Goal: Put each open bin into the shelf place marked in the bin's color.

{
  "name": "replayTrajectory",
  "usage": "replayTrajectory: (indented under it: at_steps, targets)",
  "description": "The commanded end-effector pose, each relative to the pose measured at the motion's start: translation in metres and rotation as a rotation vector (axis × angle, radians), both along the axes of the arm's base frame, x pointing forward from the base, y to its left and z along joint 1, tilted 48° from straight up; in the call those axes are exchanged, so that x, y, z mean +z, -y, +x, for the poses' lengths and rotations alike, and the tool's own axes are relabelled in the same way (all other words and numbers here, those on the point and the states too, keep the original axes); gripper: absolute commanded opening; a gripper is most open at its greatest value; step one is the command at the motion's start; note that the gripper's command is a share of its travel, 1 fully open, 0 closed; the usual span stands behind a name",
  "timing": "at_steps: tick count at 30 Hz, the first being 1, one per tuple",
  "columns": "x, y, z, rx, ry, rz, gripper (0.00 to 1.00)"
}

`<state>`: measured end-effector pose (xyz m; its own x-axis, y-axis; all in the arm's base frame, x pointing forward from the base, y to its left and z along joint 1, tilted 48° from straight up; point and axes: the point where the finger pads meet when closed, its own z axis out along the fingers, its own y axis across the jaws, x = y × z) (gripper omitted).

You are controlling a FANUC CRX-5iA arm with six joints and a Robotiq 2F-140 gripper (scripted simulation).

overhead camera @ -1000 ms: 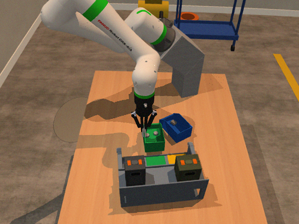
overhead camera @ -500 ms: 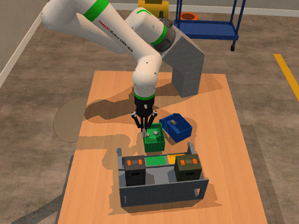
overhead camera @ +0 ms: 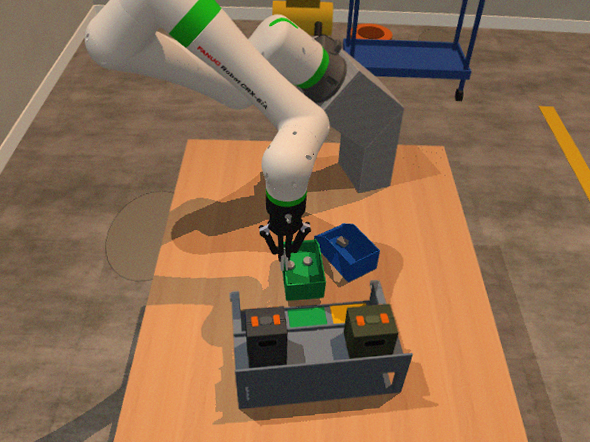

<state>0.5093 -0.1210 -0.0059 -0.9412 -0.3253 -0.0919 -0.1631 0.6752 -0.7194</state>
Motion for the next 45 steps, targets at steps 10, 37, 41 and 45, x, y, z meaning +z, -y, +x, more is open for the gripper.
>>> replayTrajectory:
  at_steps: [10,37,41,45]
  targets:
    - [0.0004,-0.0005,0.0005,-0.008,-0.008,-0.002,0.0]
    - [0.0007,-0.0012,0.002,-0.008,-0.008,-0.002,0.0]
    - [0.0008,-0.0015,0.0027,-0.008,-0.008,-0.002,0.0]
    - [0.001,-0.0021,0.0041,-0.008,-0.008,-0.002,0.0]
